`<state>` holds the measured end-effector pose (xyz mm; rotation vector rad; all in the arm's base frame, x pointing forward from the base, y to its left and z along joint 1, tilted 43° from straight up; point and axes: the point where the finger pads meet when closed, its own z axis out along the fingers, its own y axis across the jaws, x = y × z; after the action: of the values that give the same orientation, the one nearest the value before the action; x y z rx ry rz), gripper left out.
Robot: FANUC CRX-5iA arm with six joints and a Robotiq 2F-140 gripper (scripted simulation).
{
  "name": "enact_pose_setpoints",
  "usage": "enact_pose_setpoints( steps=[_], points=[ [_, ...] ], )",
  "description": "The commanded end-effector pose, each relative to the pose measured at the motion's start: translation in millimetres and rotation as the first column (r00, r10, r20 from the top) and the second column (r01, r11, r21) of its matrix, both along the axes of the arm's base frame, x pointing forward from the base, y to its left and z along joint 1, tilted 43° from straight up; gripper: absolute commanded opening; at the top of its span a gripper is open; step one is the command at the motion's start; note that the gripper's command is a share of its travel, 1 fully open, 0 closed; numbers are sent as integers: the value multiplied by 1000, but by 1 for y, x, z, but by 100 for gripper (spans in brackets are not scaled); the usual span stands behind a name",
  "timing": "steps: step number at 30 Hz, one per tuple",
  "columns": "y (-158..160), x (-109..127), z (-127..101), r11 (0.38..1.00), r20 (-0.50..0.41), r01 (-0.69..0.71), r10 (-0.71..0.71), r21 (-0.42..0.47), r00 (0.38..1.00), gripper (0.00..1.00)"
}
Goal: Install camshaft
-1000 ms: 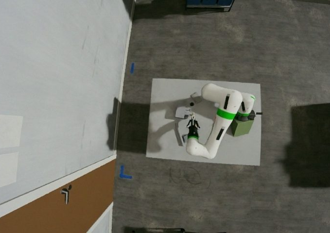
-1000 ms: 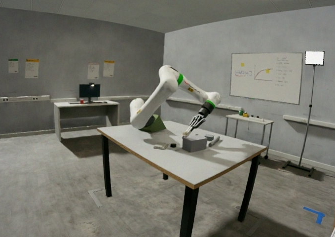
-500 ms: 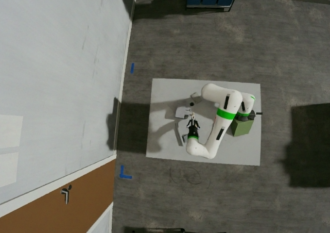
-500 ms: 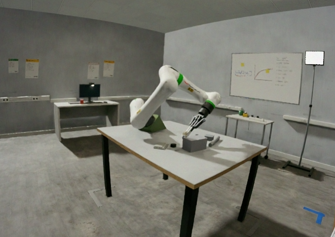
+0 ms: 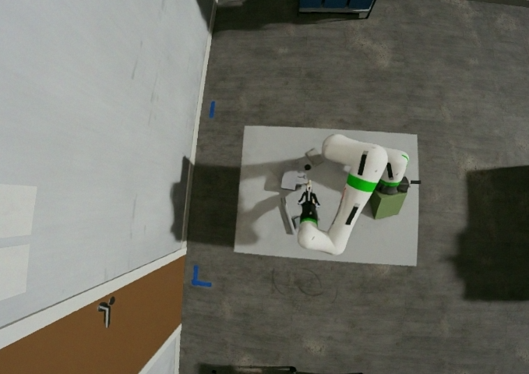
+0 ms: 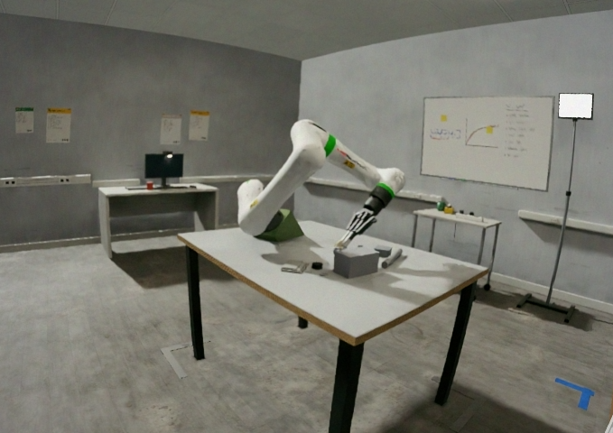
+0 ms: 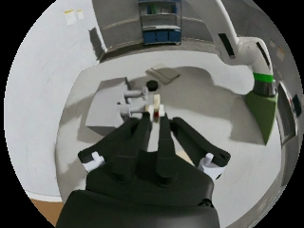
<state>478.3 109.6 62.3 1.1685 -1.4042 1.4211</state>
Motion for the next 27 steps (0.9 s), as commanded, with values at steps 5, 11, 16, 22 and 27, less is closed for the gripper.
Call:
enact_pose_setpoints(
  steps=[5,11,16,22,27],
  points=[
    [1,4,1,1000,1,-1,1,1,1000,14],
    [1,9,3,1000,1,-1,1,1,1000,14],
    [2,13,4,1000,1,-1,1,1,1000,14],
    [2,15,4,1000,1,-1,1,1,1000,14],
    [2,17,5,1000,1,-1,1,1,1000,14]
  ],
)
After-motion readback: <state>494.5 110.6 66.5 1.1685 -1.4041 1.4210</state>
